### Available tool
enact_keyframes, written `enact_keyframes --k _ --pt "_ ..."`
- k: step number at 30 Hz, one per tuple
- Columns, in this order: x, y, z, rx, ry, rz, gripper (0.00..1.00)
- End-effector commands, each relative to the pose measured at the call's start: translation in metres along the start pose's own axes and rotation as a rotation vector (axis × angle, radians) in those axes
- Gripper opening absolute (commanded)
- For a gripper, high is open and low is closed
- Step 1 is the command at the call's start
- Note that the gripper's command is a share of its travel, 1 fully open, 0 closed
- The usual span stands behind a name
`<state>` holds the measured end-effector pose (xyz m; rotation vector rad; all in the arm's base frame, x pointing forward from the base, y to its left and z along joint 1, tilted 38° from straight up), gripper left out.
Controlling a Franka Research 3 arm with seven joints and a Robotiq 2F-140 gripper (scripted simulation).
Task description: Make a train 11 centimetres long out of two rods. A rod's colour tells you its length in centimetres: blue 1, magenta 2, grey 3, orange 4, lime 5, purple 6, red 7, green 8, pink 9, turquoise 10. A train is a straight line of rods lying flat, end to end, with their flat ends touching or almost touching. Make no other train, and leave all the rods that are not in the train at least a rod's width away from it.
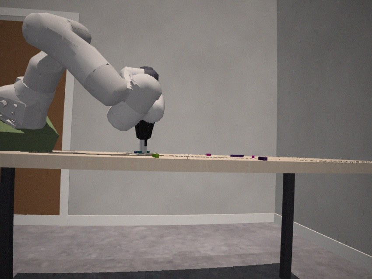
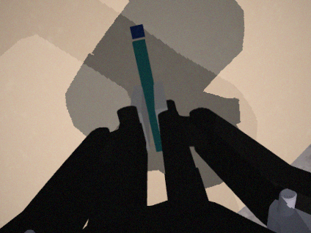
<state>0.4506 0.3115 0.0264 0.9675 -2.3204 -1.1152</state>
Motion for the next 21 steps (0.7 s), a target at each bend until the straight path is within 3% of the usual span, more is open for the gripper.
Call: enact_keyframes --k 1,21 --pt "-0.0016 -0.0004 0.0014 0.005 0.003 0.008 0.12" --pt "-0.0016 -0.0004 0.0014 0.005 0.003 0.008 0.15"
Point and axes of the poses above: the point where the finger pads meet when closed, its own y axis back along the fingers, its own z axis across the jaws, x = y × z, the point moved 6 cm from there along y, back along the fingers, and after that the axes turned 2 degrees about -y, right-handed, at the moved point
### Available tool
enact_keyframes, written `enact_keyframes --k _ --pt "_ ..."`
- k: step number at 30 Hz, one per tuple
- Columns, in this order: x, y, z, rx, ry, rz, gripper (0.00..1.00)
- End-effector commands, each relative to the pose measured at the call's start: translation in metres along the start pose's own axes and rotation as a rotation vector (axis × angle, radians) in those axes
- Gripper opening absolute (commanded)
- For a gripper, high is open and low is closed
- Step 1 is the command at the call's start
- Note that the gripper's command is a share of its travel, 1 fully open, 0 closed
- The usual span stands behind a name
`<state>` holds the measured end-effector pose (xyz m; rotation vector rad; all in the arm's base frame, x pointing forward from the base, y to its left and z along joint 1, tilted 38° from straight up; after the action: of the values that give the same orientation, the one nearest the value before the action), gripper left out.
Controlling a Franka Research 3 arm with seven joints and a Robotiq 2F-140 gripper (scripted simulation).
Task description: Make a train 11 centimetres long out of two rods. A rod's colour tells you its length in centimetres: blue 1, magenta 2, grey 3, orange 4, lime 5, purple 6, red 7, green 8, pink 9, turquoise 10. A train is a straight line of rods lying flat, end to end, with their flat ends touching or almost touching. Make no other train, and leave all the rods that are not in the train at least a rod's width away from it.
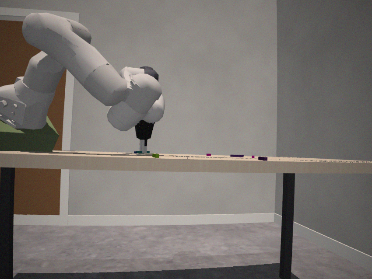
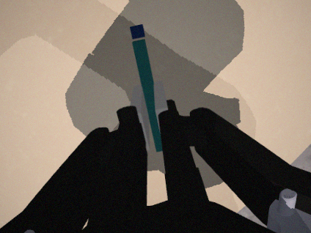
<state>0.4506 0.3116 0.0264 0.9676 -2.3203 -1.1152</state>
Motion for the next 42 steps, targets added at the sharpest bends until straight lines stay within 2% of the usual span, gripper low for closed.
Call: enact_keyframes --k 1,12,27,34,36,42 --pt "-0.002 0.0 0.001 0.005 0.003 0.008 0.15" --pt "-0.002 0.0 0.001 0.005 0.003 0.008 0.23" --pt "-0.002 0.002 0.001 0.005 0.003 0.008 0.23" --pt "-0.002 0.026 0.002 0.005 0.003 0.008 0.23" --pt "-0.002 0.026 0.002 0.005 0.003 0.008 0.23" --pt "-0.002 0.058 0.002 0.005 0.003 0.008 0.23"
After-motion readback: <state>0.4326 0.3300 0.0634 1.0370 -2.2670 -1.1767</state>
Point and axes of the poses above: the point where the finger pads meet when closed, its own y axis back along the fingers, its own z axis across the jaws, x = y × z, the point moved 6 cm from there along y, back along the fingers, and after that the axes turned 2 degrees about -y, right-handed, at the moved point
